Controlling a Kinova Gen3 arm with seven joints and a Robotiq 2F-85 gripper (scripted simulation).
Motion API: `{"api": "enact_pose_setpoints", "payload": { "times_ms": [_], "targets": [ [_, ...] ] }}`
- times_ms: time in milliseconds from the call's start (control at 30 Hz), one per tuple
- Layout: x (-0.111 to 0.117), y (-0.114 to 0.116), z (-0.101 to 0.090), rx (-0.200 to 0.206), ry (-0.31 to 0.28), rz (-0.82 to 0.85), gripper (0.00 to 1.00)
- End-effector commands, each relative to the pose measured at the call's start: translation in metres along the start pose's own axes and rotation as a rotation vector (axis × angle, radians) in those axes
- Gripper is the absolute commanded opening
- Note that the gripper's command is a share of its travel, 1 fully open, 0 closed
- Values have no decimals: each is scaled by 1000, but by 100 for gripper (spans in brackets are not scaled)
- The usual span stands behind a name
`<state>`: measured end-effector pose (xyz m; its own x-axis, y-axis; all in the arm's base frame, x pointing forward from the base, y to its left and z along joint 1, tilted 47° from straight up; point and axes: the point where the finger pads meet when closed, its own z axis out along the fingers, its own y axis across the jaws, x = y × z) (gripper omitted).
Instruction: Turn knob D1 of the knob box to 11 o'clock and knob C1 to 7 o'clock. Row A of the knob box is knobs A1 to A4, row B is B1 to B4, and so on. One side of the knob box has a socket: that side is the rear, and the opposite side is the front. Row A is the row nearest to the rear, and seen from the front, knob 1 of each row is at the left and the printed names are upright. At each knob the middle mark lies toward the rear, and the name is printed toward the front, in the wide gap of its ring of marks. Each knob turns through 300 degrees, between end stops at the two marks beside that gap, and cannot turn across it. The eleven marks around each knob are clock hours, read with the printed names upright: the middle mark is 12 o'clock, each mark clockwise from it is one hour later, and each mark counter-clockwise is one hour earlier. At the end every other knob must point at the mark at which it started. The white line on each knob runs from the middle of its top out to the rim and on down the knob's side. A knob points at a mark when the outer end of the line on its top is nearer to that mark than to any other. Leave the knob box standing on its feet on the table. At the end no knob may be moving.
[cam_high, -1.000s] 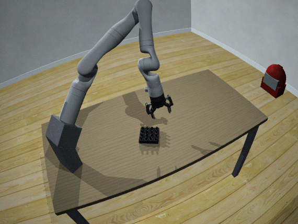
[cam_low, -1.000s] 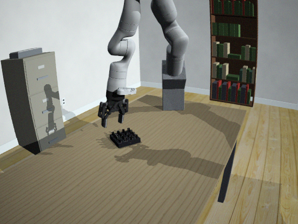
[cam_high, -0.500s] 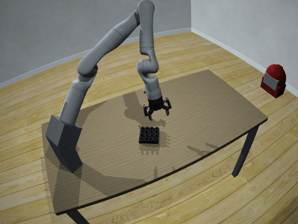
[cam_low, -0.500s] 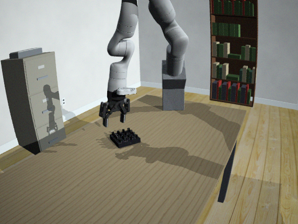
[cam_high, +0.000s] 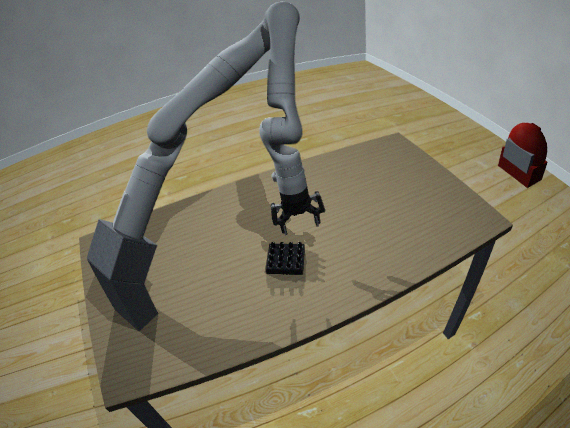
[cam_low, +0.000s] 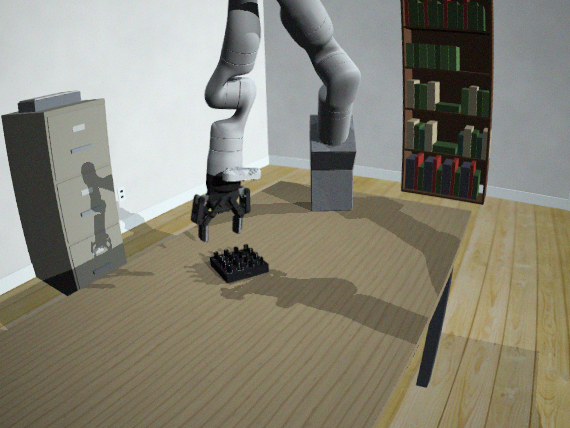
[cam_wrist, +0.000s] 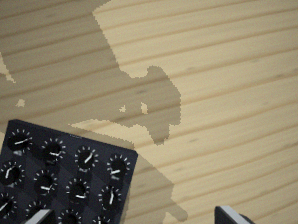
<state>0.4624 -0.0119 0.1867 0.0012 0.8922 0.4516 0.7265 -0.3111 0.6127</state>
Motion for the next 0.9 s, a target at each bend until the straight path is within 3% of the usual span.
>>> {"api": "enact_pose_setpoints", "payload": {
  "times_ms": [0,867],
  "targets": [
    [-5,-6,2,10,4,22,100],
    [-17,-27,8,42,19,92,100]
  ]
}}
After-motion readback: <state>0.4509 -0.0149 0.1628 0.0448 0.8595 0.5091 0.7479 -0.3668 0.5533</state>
